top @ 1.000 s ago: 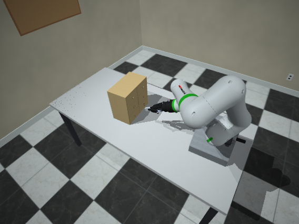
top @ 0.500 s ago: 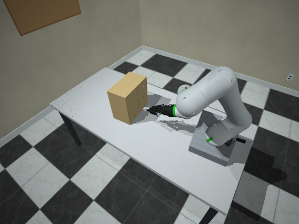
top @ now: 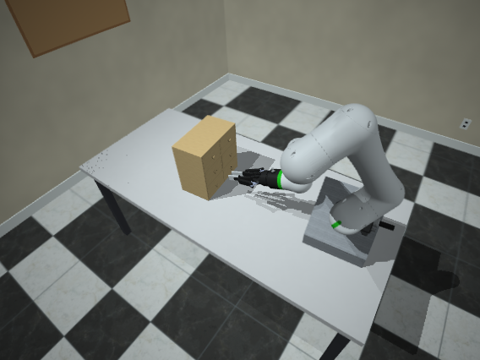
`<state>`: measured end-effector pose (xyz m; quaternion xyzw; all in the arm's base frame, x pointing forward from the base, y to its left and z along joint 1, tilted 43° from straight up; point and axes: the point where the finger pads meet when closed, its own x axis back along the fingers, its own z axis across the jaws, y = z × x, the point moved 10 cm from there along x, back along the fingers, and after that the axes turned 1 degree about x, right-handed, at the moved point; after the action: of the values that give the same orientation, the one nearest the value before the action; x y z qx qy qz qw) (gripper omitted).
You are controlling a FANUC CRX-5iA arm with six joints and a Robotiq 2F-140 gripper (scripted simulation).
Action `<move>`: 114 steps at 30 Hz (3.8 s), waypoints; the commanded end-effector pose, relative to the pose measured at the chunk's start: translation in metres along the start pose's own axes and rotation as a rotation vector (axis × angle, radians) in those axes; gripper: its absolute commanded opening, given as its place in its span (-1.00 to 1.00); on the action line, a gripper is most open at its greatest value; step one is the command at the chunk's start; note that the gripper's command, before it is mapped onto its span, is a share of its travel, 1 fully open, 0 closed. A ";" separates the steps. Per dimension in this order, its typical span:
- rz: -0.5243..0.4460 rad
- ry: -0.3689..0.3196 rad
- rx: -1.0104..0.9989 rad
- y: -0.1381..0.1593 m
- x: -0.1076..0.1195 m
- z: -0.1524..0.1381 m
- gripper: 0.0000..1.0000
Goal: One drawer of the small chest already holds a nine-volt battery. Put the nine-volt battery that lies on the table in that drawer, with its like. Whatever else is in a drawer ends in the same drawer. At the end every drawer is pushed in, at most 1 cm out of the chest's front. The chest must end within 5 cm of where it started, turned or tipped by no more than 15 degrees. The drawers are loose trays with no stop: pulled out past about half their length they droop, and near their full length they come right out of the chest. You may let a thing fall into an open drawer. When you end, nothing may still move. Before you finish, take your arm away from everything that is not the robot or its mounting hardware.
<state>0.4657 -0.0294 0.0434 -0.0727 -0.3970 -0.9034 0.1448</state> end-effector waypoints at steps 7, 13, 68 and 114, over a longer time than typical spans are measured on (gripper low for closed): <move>0.000 0.000 0.000 0.000 0.000 0.000 -0.60; 0.000 0.000 0.000 0.000 0.000 0.000 -0.60; 0.000 0.000 0.000 0.004 -0.068 0.000 -0.60; 0.000 0.000 0.000 0.015 -0.100 0.000 -0.60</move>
<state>0.5653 -0.0192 0.0292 -0.0728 -0.3969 -0.9035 0.1446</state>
